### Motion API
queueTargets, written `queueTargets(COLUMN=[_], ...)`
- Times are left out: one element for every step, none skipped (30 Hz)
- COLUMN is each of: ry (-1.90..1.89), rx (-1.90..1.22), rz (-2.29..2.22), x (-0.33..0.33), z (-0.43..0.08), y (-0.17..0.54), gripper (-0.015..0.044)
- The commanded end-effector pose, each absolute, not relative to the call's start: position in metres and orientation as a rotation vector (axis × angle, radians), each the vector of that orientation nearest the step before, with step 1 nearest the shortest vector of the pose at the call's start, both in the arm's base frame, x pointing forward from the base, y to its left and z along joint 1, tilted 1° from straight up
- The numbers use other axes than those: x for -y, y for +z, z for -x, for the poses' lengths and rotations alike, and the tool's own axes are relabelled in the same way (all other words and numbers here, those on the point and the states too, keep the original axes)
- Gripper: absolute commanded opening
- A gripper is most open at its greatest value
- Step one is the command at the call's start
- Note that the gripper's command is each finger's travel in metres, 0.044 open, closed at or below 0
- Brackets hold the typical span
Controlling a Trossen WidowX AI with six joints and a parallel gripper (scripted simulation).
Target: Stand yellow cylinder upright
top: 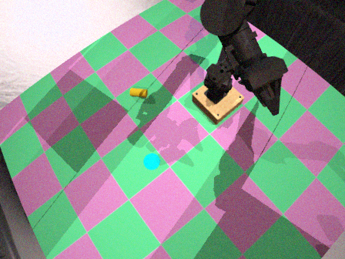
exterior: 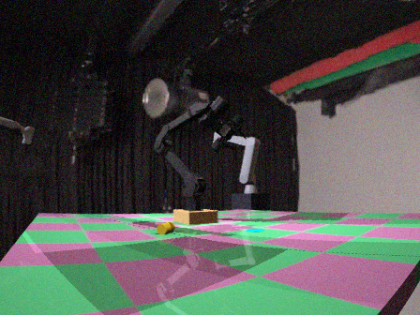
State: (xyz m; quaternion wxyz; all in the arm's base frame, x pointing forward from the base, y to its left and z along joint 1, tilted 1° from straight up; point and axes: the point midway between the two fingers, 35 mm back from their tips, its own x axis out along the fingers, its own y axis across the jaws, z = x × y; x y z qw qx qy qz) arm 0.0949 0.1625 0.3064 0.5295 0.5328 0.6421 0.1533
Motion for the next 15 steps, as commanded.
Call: queueTargets(ry=[0.256,0.223,0.19,0.156,0.122,0.087,0.052,0.017,-0.018,-0.053,-0.088,-0.122,-0.157,-0.191,-0.225], rx=[-1.417,-1.385,-1.356,-1.329,-1.304,-1.281,-1.26,-1.241,-1.225,-1.21,-1.198,-1.188,-1.18,-1.174,-1.17], rz=[-1.238,-1.226,-1.212,-1.197,-1.181,-1.164,-1.146,-1.128,-1.109,-1.089,-1.069,-1.049,-1.028,-1.007,-0.986], x=[-0.15,-0.144,-0.137,-0.13,-0.122,-0.114,-0.105,-0.095,-0.084,-0.073,-0.062,-0.05,-0.037,-0.024,-0.011], z=[-0.138,-0.15,-0.162,-0.174,-0.185,-0.196,-0.206,-0.216,-0.225,-0.233,-0.241,-0.249,-0.255,-0.261,-0.266], y=[0.294,0.291,0.287,0.283,0.279,0.274,0.27,0.265,0.261,0.256,0.251,0.246,0.241,0.235,0.23], gripper=[0.0309,0.0309,0.0309,0.0309,0.0309,0.0309,0.0309,0.0309,0.0309,0.0309,0.0309,0.0309,0.0309,0.0309,0.0309])
